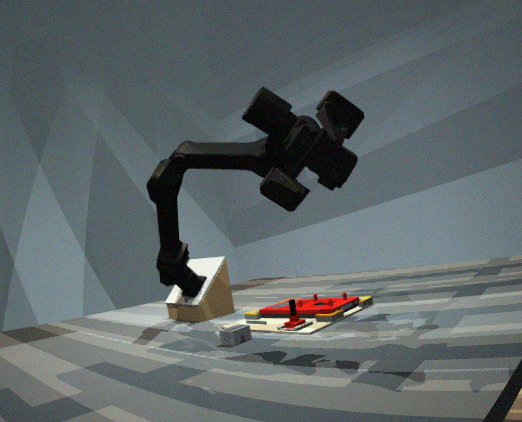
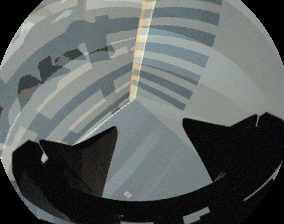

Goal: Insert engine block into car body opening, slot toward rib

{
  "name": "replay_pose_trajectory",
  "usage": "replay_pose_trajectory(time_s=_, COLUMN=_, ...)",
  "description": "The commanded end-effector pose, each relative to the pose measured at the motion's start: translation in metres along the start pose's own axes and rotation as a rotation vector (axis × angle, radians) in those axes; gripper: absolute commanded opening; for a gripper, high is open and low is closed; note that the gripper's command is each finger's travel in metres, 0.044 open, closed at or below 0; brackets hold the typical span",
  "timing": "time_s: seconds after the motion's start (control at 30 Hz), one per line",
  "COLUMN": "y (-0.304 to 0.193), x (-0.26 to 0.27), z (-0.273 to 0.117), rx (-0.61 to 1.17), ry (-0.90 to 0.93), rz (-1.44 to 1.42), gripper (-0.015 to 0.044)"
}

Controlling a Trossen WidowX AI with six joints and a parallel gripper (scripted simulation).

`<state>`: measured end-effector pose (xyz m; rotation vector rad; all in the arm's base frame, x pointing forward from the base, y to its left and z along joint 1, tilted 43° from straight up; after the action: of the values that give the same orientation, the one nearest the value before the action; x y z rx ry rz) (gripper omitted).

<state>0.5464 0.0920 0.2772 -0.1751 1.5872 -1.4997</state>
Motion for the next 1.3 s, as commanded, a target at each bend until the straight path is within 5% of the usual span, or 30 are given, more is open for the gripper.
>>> replay_pose_trajectory(time_s=0.0, y=0.000, x=0.000, z=0.000, rx=0.000, ry=0.000, rz=0.000, gripper=0.0426)
replay_pose_trajectory(time_s=1.27, y=0.023, x=0.051, z=-0.006, rx=-0.256, ry=0.241, rz=0.980, gripper=0.0440)
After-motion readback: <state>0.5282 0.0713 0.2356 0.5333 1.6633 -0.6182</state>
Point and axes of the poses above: the point midway between the two fingers, 35 mm back from their tips, its own z axis out along the fingers, its own x axis across the jaws, y = z × x, the point moved 5 cm from there along -z, back along the fingers, and after that the axes turned 11 degrees about z, right-handed, at the moved point
